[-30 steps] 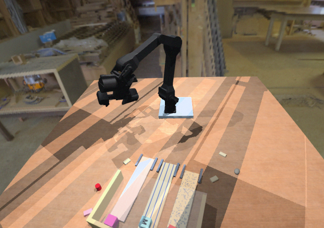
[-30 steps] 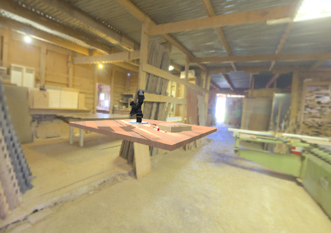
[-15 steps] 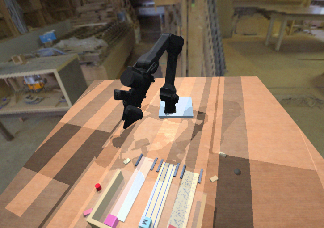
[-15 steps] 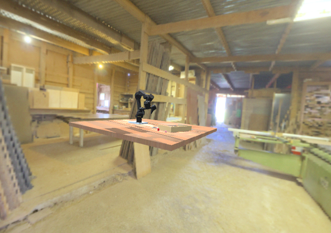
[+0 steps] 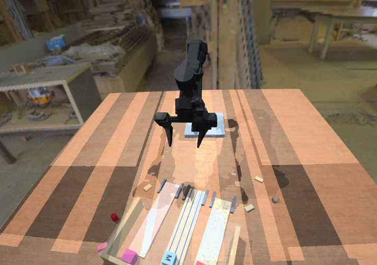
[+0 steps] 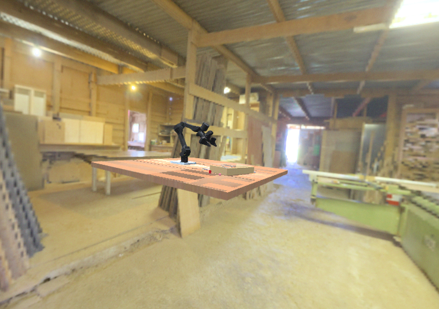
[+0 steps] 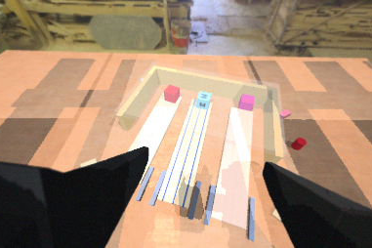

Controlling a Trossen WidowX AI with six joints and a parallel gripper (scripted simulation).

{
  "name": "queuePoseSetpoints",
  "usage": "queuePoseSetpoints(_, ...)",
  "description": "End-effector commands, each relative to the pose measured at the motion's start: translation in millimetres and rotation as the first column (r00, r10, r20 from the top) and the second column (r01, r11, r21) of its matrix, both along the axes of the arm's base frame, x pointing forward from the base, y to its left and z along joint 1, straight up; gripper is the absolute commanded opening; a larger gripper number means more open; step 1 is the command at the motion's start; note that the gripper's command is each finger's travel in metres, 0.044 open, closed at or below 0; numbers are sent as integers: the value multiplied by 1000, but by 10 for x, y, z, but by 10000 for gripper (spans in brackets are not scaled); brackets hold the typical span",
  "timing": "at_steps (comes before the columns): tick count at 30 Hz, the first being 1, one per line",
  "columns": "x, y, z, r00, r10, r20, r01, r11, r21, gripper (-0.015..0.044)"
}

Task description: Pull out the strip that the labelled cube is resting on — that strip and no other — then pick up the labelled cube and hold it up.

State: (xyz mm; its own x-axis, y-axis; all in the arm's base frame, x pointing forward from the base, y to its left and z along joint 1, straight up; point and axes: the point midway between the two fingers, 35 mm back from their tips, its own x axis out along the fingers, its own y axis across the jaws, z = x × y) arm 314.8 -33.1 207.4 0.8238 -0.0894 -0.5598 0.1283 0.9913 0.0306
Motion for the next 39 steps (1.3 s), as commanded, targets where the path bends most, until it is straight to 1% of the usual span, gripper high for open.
queuePoseSetpoints(1,0,64,31,999,48,16,-47,999,-25,400)
queuePoseSetpoints(14,0,64,31,999,48,16,-47,999,-25,400)
queuePoseSetpoints(16,35,68,10,999,45,-14,-45,999,-14,347)
queuePoseSetpoints(21,272,105,-179,971,27,-237,-15,998,56,216)
queuePoseSetpoints(29,583,197,-590,826,3,-563,77,990,119,6)
queuePoseSetpoints(35,701,261,-939,647,-21,-762,156,982,105,0)
queuePoseSetpoints(37,710,271,-1011,603,-28,-798,172,981,95,0)
queuePoseSetpoints(39,711,272,-1020,597,-29,-802,174,980,94,0)
